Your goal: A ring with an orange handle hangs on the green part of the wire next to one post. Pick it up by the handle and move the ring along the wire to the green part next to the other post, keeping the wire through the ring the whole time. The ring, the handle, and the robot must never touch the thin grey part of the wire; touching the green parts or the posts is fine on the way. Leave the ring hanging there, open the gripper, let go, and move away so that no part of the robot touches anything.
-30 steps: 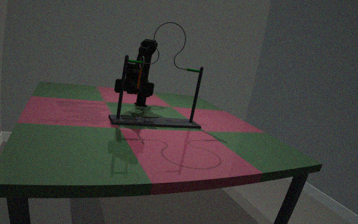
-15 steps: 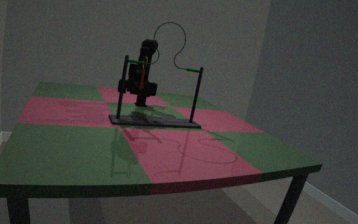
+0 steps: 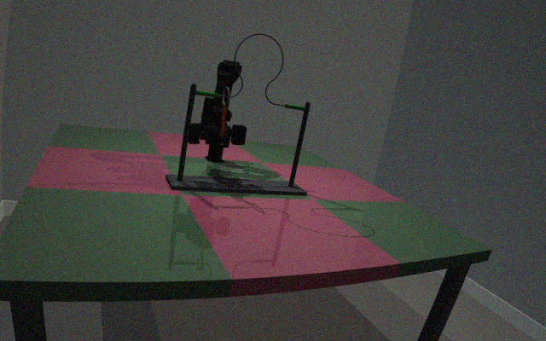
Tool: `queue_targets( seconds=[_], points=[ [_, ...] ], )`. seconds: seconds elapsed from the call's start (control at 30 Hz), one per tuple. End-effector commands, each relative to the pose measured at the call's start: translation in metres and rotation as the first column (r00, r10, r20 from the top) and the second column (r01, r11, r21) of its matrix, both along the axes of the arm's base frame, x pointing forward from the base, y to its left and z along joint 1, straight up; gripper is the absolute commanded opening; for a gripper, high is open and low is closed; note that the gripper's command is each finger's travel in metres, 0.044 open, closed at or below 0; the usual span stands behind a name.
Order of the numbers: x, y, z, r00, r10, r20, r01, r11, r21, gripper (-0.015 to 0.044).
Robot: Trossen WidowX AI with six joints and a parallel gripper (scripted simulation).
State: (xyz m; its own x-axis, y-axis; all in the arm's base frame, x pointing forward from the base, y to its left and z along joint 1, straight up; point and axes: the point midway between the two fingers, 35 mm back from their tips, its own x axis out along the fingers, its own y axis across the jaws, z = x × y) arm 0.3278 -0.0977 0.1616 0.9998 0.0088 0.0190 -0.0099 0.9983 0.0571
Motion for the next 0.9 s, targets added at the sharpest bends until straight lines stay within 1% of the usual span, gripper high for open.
queue_targets(
  seconds=[0.0, 0.17, 0.53, 0.87],
  points=[
    [-0.001, 0.008, -0.001, 1.000, -0.001, -0.003, 0.001, 0.999, 0.037, -0.0150],
    [-0.001, 0.020, 0.000, 1.000, 0.001, -0.003, 0.000, 0.995, 0.099, -0.0150],
    [-0.001, 0.054, 0.009, 1.000, 0.006, -0.002, -0.005, 0.956, 0.295, -0.0150],
    [-0.002, 0.086, 0.025, 1.000, 0.016, -0.006, -0.011, 0.871, 0.491, -0.0150]
  ],
)
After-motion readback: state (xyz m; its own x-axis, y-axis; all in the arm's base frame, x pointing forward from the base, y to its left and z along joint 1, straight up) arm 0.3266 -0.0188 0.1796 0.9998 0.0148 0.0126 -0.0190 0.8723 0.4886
